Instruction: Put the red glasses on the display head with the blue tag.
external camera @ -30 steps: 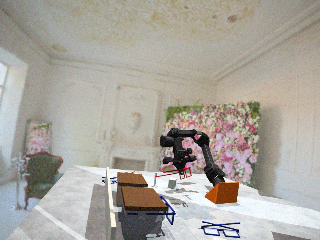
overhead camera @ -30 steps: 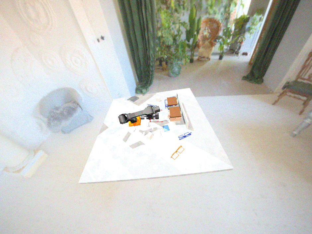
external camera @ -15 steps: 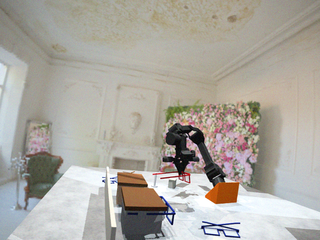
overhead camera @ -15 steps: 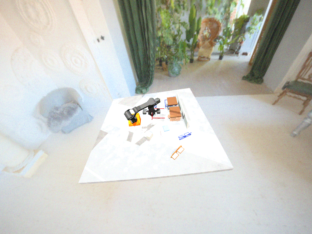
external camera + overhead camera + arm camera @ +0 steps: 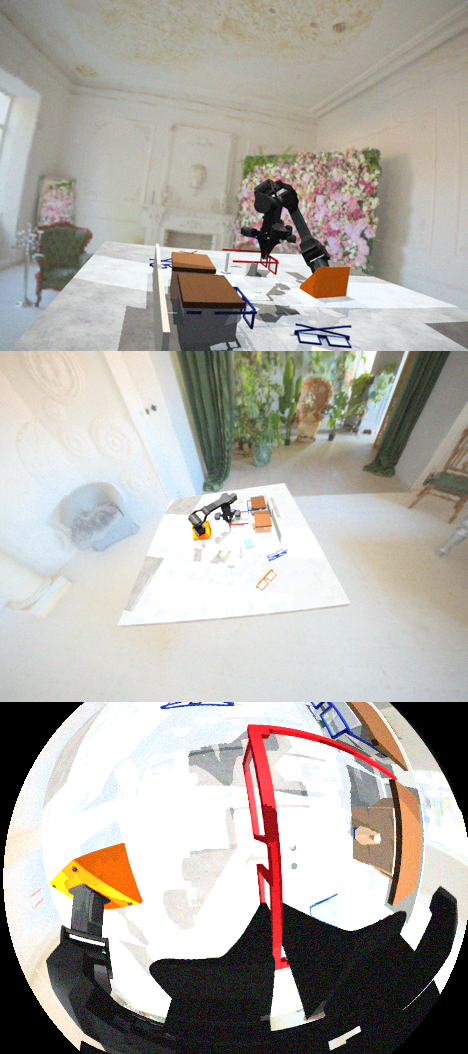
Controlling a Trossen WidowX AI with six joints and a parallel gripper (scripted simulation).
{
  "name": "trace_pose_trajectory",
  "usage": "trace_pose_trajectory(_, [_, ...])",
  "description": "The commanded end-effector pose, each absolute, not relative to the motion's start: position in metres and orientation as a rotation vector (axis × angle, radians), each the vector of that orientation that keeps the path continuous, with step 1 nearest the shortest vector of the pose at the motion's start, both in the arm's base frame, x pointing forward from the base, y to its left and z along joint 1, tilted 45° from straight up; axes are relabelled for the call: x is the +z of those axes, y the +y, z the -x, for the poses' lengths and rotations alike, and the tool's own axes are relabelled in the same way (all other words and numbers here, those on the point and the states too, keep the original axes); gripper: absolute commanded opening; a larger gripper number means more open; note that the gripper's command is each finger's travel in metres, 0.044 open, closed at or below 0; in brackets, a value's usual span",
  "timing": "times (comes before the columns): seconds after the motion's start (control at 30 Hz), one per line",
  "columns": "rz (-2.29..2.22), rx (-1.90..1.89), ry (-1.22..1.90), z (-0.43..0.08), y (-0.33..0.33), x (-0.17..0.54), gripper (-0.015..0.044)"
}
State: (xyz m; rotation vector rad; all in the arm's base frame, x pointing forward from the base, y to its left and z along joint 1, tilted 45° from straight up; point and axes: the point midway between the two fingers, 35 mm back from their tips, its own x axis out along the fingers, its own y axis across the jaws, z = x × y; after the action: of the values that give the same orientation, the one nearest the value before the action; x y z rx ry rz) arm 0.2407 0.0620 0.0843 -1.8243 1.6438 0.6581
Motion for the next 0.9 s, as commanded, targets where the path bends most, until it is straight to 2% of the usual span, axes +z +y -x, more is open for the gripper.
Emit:
trace_pose_trajectory(0.0, [1.868, 0.63, 1.584, -0.24, 0.06, 0.083, 0.0])
trace_pose_trajectory(0.87, [1.831, 0.655, 1.621, -0.241, 0.039, 0.06, 0.0])
